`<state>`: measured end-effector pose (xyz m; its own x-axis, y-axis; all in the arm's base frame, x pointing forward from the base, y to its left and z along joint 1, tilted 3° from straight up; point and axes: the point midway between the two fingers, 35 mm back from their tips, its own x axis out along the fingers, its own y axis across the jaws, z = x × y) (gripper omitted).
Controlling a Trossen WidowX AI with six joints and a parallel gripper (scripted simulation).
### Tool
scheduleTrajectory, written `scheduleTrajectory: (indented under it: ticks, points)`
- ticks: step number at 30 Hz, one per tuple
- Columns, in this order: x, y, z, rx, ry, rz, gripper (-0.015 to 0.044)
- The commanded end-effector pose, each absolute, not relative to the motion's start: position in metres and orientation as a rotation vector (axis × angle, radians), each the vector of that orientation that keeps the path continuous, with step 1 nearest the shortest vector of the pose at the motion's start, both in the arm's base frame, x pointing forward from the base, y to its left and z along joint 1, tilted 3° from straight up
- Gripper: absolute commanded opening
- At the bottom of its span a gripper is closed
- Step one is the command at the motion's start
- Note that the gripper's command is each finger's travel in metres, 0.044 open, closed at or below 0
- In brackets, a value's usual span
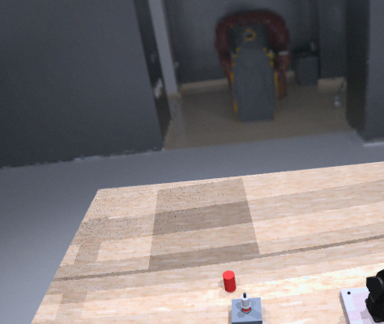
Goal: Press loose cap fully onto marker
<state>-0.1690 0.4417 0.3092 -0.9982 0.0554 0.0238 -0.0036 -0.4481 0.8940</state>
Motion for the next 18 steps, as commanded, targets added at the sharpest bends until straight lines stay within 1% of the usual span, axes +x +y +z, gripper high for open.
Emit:
scheduleTrajectory:
  ticks: [1,3,6,10,12,18]
  points:
    - [-0.167,0.443,0.310,0.084,1.613,2.647,0.0374]
    - [-0.154,0.450,0.318,0.144,1.481,2.660,0.0321]
    - [-0.112,0.473,0.318,0.243,1.344,2.568,0.0245]
    - [-0.050,0.497,0.310,0.329,1.200,2.411,0.0245]
    - [-0.017,0.501,0.305,0.382,1.193,2.291,0.0245]
    - [0.069,0.509,0.290,0.407,1.031,2.070,0.0245]
